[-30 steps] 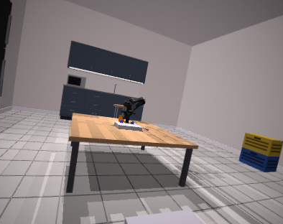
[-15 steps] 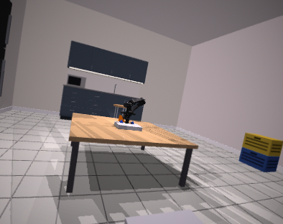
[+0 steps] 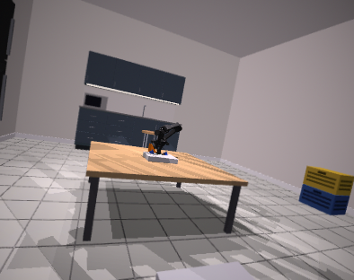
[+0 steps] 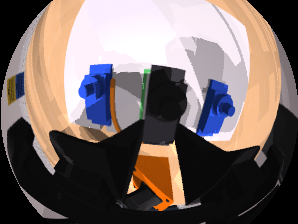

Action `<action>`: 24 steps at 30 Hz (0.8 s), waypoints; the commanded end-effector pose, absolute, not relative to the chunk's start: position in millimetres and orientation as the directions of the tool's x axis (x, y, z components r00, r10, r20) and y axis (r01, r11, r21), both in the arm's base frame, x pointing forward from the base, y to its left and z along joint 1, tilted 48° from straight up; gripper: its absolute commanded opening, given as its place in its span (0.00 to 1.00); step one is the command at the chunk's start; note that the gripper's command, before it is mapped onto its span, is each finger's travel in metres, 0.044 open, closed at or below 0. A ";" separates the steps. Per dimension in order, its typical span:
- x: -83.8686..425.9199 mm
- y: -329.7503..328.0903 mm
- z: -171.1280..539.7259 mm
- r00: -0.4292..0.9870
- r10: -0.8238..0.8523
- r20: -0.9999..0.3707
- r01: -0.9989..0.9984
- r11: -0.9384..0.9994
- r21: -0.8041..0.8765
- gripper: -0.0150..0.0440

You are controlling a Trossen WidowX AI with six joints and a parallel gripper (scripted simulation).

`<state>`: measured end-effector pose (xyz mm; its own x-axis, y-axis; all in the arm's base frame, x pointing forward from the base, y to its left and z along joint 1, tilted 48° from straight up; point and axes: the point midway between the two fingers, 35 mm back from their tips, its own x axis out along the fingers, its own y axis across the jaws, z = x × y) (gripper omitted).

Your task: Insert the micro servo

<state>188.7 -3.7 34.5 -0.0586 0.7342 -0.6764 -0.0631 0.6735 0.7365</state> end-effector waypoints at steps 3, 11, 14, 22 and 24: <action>188.8 0.4 31.0 -0.054 0.736 -0.675 -0.060 0.672 0.738 0.25; 188.5 5.1 26.8 -0.054 0.736 -0.675 -0.060 0.672 0.738 0.25; 188.4 6.8 25.2 -0.054 0.736 -0.675 -0.060 0.672 0.738 0.25; 188.0 11.8 20.8 -0.054 0.736 -0.674 -0.060 0.672 0.738 0.25; 188.0 12.8 19.9 -0.054 0.736 -0.674 -0.060 0.672 0.738 0.25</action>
